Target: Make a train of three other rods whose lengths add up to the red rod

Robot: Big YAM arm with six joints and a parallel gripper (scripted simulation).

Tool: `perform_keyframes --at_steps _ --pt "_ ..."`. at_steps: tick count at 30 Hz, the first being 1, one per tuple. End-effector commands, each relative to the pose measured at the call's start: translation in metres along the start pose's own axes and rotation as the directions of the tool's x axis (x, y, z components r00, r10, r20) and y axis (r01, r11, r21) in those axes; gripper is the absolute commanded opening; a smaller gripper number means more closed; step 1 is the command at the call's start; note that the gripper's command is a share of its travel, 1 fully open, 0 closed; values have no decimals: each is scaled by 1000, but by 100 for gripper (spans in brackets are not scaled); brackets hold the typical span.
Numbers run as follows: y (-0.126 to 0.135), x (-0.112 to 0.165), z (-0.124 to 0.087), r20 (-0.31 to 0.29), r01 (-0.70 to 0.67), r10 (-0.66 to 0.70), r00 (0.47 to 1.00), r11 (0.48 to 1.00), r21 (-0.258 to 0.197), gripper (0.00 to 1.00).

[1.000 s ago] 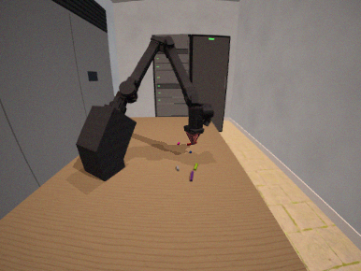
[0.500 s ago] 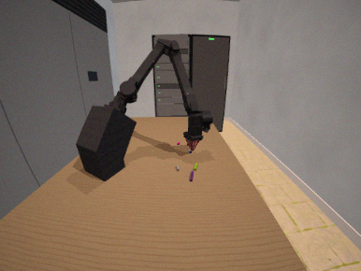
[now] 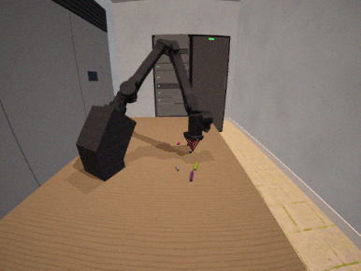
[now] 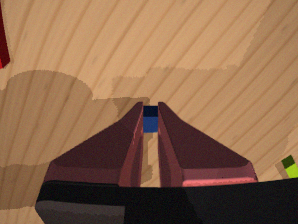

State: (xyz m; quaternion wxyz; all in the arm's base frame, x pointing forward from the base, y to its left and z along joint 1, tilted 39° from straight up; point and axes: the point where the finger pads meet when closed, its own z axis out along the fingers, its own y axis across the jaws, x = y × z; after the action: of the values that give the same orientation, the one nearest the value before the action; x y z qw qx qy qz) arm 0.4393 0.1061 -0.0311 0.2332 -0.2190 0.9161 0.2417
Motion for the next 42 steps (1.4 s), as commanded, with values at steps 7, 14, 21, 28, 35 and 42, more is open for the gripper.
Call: perform_keyframes --at_steps 7,14,21,28,35,42 --pt "1 -5 5 3 -1 1 1000 1000 0 5" --pt "1 -5 5 3 -1 1 1000 1000 0 5" --pt "1 -5 5 3 -1 1 1000 1000 0 5" --pt "2 -4 5 2 1 -1 1000 1000 0 5" --pt "4 -1 4 -1 8 -8 1000 1000 -1 5" --pt "4 -1 4 2 13 -13 1000 1000 -1 5"
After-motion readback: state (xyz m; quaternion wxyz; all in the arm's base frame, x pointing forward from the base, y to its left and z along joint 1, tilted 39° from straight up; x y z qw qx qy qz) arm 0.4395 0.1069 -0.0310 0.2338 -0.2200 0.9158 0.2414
